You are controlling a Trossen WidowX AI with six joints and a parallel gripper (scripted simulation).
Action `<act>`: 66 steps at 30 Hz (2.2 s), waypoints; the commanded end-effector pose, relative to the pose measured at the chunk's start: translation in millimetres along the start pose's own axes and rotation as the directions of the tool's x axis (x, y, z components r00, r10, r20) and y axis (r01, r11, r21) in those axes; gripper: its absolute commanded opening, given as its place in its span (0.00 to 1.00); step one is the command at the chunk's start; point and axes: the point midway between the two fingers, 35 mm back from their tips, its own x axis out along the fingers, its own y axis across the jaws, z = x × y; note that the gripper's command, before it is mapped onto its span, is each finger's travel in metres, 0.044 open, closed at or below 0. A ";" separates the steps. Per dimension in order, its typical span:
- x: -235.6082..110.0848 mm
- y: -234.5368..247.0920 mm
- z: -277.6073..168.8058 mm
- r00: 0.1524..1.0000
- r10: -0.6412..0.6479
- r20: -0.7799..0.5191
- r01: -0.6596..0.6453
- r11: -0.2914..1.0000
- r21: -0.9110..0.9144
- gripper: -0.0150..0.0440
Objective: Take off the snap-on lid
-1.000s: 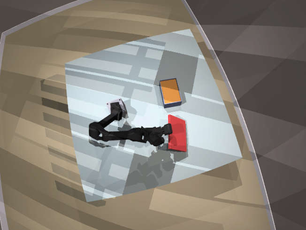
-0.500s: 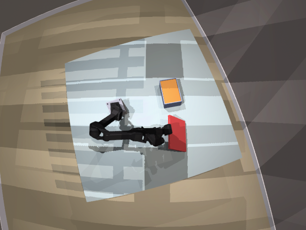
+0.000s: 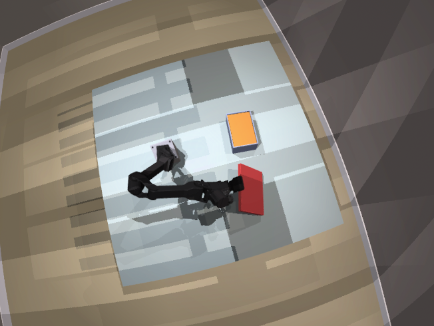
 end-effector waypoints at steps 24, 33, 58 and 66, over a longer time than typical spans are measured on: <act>14.0 -14.2 -0.4 1.000 0.011 -0.003 -0.011 1.000 -0.007 0.25; 18.7 -19.7 -0.4 1.000 0.011 -0.002 -0.011 1.000 -0.007 0.25; 31.7 -34.9 -0.4 1.000 0.011 -0.002 -0.011 1.000 -0.008 0.25; 35.8 -39.8 -0.4 1.000 0.011 -0.002 -0.011 1.000 -0.008 0.25</act>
